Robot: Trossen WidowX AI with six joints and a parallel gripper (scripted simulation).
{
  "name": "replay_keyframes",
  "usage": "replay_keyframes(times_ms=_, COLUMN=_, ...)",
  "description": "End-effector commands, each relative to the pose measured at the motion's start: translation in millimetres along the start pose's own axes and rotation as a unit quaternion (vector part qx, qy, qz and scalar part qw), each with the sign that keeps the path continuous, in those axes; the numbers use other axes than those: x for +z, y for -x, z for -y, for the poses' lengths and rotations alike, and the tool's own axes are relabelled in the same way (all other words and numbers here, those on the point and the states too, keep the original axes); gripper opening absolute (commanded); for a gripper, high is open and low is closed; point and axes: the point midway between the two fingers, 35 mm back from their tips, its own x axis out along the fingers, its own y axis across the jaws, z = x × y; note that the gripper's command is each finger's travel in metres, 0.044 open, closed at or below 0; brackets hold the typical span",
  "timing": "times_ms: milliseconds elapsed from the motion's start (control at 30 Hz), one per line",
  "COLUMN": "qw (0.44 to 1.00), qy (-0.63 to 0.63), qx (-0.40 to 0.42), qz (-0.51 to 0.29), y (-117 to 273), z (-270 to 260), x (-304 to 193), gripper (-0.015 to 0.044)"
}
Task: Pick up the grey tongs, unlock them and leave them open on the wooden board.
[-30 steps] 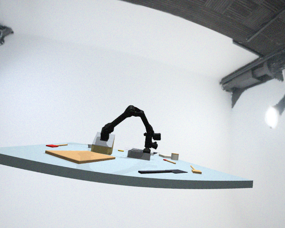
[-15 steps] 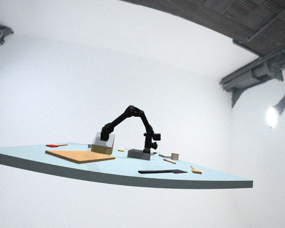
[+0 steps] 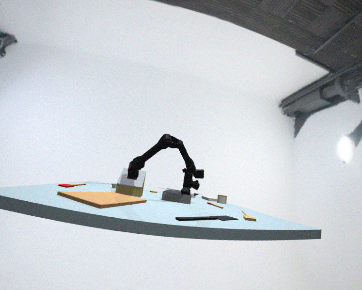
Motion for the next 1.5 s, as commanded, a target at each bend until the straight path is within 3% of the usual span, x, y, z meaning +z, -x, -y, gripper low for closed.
replay_keyframes(times_ms=0, qw=1.000, qy=0.005, qx=0.008, qz=0.015, y=39.7, z=-25.3, x=6.9, gripper=-0.0150)
replay_keyframes(times_ms=100, qw=1.000, qy=0.006, qx=0.008, qz=0.014, y=63.2, z=-37.9, x=4.2, gripper=-0.0150)
replay_keyframes(times_ms=500, qw=1.000, qy=0.008, qx=0.002, qz=0.013, y=62.7, z=-37.9, x=4.0, gripper=-0.0150)
replay_keyframes(times_ms=1233, qw=0.962, qy=0.124, qx=-0.242, qz=-0.017, y=57.4, z=-40.8, x=2.8, gripper=-0.0150)
replay_keyframes(times_ms=1467, qw=0.960, qy=0.128, qx=-0.249, qz=-0.017, y=57.7, z=-41.2, x=3.0, gripper=-0.0150)
